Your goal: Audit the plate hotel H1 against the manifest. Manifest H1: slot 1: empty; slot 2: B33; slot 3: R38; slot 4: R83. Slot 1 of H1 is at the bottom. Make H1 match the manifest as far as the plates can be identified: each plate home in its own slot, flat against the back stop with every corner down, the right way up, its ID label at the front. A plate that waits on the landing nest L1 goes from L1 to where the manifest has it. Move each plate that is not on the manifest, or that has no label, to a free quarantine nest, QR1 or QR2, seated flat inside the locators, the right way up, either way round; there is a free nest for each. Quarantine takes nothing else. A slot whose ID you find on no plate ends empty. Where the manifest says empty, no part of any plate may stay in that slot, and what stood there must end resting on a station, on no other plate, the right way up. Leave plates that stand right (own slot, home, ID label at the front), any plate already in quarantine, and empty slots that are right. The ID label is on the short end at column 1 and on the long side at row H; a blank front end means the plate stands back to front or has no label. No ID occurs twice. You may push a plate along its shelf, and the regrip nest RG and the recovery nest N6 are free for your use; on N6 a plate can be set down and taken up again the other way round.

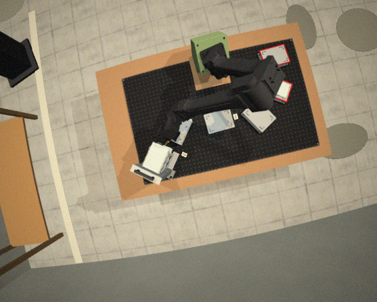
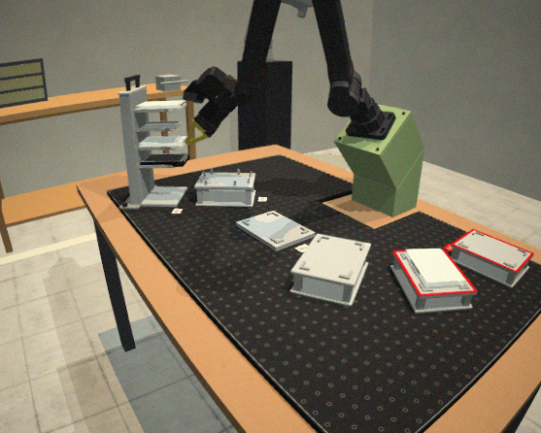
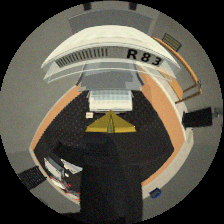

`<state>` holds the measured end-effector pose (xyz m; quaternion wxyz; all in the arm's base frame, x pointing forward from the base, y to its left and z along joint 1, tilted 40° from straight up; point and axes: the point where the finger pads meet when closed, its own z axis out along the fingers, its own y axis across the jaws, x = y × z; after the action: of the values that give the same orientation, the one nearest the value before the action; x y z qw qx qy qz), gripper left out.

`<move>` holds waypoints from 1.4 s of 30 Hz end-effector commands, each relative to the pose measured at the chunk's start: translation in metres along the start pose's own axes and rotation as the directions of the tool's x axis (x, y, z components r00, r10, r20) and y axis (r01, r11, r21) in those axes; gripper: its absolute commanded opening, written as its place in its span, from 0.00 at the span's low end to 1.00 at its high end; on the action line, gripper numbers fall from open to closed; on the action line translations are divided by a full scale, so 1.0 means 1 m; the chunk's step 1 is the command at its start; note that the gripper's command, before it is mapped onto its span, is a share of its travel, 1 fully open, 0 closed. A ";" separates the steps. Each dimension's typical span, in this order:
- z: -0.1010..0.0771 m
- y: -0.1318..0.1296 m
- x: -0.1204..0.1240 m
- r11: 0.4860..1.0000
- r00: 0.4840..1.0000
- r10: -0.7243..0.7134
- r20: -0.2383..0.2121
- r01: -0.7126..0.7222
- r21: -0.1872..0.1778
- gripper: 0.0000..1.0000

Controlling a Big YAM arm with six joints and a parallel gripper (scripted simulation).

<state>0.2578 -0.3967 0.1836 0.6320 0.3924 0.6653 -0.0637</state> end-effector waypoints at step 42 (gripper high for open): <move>0.014 0.005 -0.020 1.000 1.000 -0.004 0.021 0.004 -0.014 0.00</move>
<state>0.2584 -0.3971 0.1832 0.6304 0.3937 0.6661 -0.0621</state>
